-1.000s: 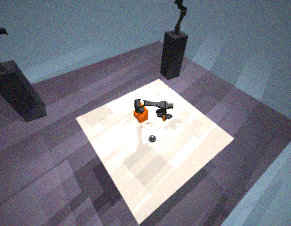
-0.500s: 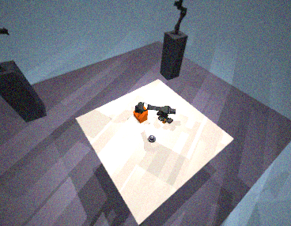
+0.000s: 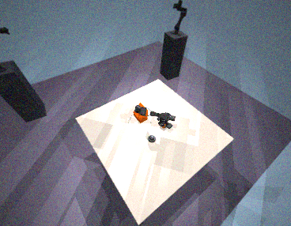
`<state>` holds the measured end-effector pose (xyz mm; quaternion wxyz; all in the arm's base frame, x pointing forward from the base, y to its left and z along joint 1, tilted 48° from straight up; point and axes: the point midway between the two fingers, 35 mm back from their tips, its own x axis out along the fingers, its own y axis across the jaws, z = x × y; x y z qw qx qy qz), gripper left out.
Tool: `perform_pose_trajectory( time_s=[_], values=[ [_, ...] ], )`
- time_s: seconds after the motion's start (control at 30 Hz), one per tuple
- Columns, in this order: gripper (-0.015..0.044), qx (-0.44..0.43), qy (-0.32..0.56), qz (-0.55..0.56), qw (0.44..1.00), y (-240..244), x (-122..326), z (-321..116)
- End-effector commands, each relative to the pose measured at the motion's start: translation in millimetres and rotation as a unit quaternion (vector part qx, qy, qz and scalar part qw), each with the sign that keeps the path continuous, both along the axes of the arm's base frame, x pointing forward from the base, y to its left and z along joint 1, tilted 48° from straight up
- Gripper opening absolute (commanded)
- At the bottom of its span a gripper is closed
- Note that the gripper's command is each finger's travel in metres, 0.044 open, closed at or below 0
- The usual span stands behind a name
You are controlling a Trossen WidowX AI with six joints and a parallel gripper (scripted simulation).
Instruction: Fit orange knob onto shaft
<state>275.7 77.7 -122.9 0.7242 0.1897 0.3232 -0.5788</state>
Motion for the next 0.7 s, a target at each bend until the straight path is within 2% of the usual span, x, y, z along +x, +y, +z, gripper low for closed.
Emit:
perform_pose_trajectory(
  time_s=[0.0, 0.33, 0.63, 0.67],
  values=[
    [0.0, -0.006, 0.002, 0.002, 1.0, -17.1, 2.6, -16.3],
    [0.0, -0.007, 0.003, 0.0, 1.0, -24.3, 3.1, -20.5],
    [0.0236, -0.004, 0.002, -0.005, 1.0, -23.4, 3.3, -19.7],
    [0.024, -0.004, 0.002, -0.005, 1.0, -23.4, 3.3, -19.7]
  ],
)
